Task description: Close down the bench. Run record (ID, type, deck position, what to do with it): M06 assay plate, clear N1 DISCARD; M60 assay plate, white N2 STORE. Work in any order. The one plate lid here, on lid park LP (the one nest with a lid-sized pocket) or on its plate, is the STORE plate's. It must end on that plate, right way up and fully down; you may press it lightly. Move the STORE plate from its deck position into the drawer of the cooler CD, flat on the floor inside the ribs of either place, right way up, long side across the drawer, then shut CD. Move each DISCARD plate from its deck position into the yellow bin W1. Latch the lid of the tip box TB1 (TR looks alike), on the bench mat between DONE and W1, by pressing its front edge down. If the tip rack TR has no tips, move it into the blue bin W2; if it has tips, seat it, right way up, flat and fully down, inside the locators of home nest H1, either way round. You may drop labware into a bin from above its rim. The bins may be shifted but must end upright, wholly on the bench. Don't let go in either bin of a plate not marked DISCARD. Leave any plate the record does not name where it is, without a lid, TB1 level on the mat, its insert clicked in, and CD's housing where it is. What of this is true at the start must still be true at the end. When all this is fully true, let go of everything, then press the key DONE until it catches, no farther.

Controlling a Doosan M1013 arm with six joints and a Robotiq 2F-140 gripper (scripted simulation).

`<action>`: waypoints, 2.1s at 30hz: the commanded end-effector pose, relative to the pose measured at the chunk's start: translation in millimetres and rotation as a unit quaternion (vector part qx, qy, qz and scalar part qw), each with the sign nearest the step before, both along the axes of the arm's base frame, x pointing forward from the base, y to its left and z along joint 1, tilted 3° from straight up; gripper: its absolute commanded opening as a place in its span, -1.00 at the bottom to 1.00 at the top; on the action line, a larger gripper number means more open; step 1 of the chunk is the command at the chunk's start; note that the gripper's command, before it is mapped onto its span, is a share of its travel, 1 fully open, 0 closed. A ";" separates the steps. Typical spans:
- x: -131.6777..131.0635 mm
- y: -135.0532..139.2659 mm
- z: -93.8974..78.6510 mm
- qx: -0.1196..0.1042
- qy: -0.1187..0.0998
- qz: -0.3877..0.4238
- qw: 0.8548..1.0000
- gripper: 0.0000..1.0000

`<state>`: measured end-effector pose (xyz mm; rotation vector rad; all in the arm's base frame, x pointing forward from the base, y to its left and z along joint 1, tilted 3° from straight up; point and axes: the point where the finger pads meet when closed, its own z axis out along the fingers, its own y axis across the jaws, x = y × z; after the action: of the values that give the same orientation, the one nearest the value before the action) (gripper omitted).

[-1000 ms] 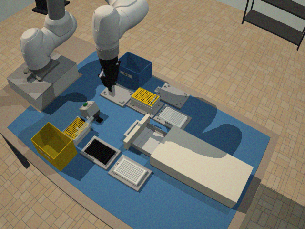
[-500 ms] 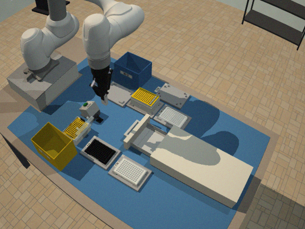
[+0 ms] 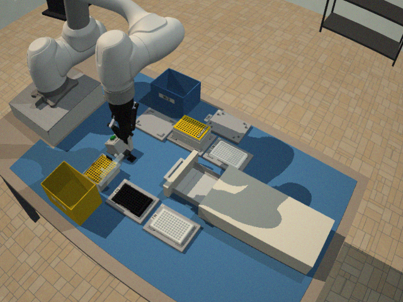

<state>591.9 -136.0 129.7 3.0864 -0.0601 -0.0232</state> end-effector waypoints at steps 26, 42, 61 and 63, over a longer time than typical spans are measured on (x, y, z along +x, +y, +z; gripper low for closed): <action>-5.1 -59.4 -10.5 0.000 0.000 0.000 1.000 -1.00; -5.4 -60.3 -27.1 0.000 0.000 0.000 1.000 -1.00; -5.8 -61.8 -53.7 0.000 0.000 0.000 1.000 -1.00; -5.8 -61.9 -57.1 0.000 0.000 0.000 1.000 -1.00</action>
<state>586.1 -197.9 74.4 3.0866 -0.0598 -0.0232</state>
